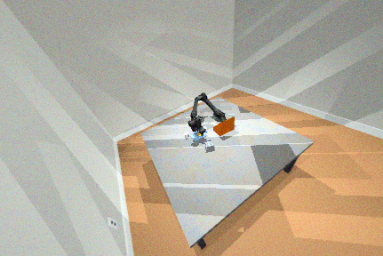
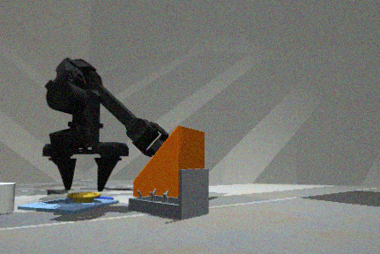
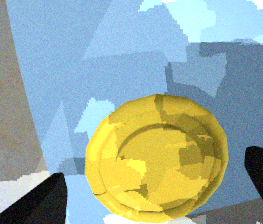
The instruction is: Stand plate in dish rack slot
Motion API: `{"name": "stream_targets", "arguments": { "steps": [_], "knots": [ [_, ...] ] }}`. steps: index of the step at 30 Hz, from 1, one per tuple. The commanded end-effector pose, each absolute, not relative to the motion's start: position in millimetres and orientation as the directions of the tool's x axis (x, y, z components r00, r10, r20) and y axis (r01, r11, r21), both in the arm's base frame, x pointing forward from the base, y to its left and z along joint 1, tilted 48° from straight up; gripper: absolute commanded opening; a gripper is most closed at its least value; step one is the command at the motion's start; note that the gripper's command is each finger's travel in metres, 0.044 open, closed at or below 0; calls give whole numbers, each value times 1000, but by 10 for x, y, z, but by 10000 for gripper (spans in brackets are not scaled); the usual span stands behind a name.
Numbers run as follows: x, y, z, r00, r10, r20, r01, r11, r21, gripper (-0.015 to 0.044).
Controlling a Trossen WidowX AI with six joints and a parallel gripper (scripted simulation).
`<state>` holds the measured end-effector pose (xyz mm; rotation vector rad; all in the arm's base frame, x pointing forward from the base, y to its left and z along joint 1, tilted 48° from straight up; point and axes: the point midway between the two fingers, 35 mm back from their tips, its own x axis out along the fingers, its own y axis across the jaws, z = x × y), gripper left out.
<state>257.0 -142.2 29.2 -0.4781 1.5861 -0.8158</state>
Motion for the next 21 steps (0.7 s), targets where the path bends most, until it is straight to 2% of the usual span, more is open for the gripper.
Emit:
{"name": "stream_targets", "arguments": {
  "steps": [1,12,21],
  "knots": [
    [2539,-1464,255,-190,-712,-676,133,663,-736,400],
    [2489,-1572,160,-191,-714,-673,133,661,-739,400],
    [2489,-1572,160,-191,-714,-673,133,661,-739,372]
  ]
}}
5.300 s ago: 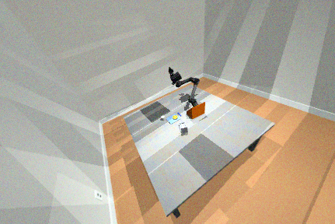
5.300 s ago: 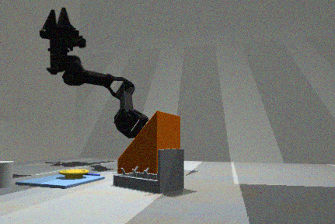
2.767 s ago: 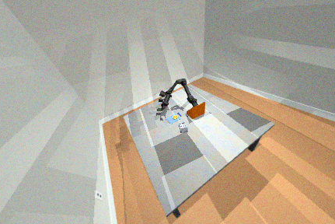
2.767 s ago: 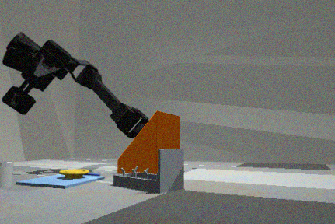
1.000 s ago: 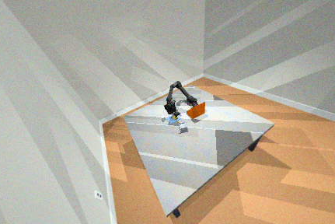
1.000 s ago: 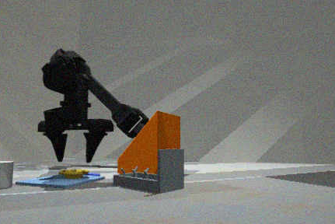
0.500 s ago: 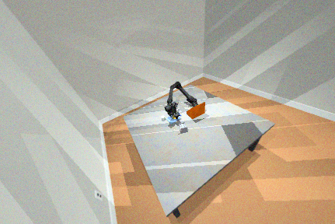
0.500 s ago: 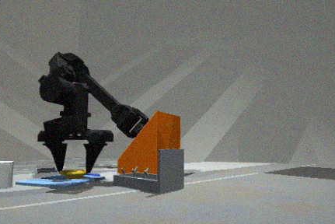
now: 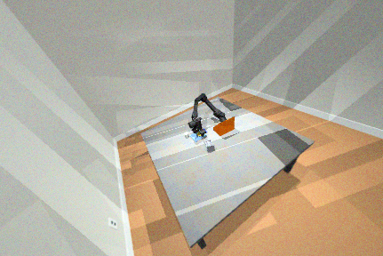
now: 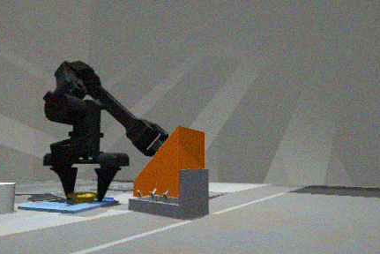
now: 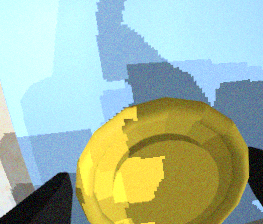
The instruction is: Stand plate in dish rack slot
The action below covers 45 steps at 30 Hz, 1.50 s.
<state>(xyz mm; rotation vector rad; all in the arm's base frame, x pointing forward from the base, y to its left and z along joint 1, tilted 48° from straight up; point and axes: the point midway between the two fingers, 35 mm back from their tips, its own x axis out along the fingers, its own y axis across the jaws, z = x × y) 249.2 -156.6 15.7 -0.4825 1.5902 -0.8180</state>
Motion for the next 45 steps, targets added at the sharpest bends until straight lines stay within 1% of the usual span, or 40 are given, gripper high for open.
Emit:
{"name": "stream_targets", "arguments": {
  "steps": [1,9,21,45],
  "knots": [
    [2489,-1572,160,-191,-714,-673,133,661,-739,365],
    [2489,-1572,160,-191,-714,-673,133,661,-739,312],
    [2694,-1257,412,-183,-702,-688,133,676,-725,0],
    [2965,-503,1078,-189,-702,-687,130,675,-726,0]
  ]
}}
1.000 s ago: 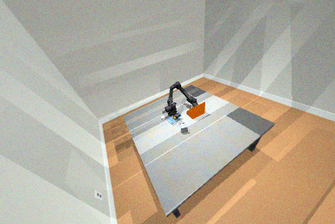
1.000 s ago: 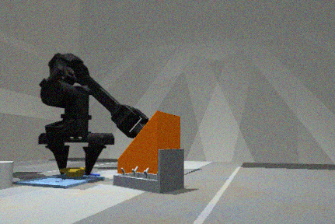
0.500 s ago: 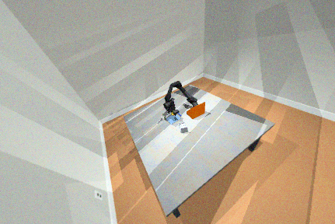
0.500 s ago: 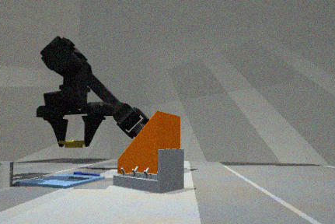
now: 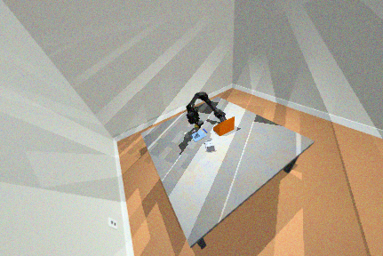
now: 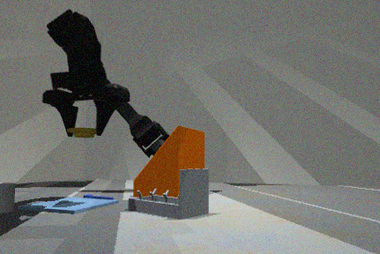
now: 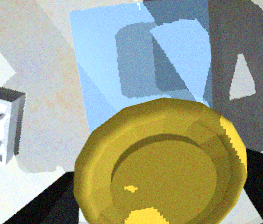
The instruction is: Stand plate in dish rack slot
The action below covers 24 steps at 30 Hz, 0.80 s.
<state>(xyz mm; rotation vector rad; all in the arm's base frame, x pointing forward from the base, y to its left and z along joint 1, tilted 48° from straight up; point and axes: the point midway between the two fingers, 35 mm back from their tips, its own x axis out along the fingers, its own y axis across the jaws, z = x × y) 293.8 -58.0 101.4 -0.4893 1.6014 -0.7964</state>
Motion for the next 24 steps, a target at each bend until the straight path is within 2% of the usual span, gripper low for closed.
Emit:
{"name": "stream_targets", "arguments": {
  "steps": [1,10,21,24],
  "knots": [
    [2972,-474,1104,-189,-703,-686,130,674,-727,0],
    [3002,-312,1243,-191,-709,-678,138,665,-734,0],
    [2834,393,542,-190,-706,-682,458,551,-698,0],
    [2812,434,498,-191,-707,-681,477,540,-694,0]
  ]
}}
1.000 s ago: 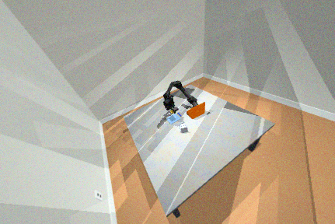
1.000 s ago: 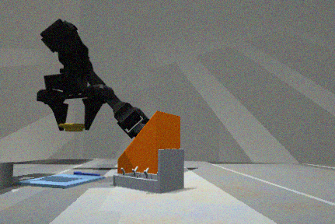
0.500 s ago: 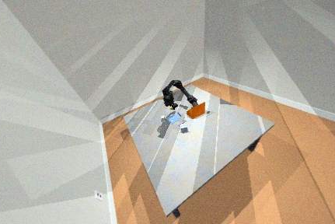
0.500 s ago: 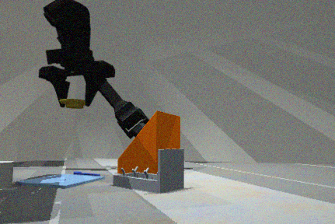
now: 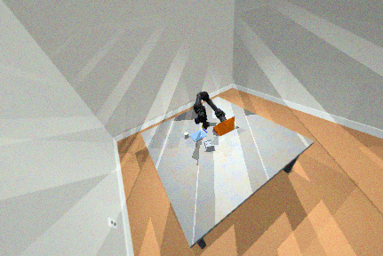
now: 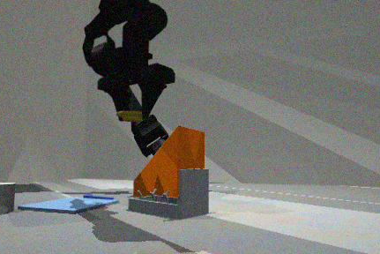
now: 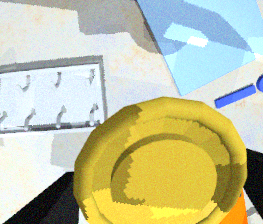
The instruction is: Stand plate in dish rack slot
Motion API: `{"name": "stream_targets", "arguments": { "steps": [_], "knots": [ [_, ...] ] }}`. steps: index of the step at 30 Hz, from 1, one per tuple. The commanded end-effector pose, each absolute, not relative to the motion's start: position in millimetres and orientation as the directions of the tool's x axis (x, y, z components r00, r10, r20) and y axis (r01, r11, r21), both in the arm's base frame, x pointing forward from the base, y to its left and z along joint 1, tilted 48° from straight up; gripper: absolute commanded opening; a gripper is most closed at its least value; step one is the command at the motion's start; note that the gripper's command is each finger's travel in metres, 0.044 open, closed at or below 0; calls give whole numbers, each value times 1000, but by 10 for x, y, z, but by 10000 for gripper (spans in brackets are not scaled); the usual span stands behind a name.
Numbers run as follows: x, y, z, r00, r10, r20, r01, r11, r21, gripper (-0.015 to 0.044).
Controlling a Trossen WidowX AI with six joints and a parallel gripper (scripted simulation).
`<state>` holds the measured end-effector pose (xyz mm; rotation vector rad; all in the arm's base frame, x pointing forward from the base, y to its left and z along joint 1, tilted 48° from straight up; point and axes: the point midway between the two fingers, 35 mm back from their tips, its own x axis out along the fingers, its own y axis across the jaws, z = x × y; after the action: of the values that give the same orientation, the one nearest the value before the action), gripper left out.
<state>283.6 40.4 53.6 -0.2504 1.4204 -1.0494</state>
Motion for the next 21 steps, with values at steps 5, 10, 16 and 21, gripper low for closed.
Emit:
{"name": "stream_targets", "arguments": {
  "steps": [5,10,16,21],
  "knots": [
    [2806,421,482,-198,-699,-687,467,549,-693,0],
    [2761,332,368,-248,-636,-730,400,619,-676,0],
    [2708,236,233,-298,-550,-780,322,711,-625,0],
    [2668,166,126,-328,-472,-818,262,786,-559,0]
  ]
}}
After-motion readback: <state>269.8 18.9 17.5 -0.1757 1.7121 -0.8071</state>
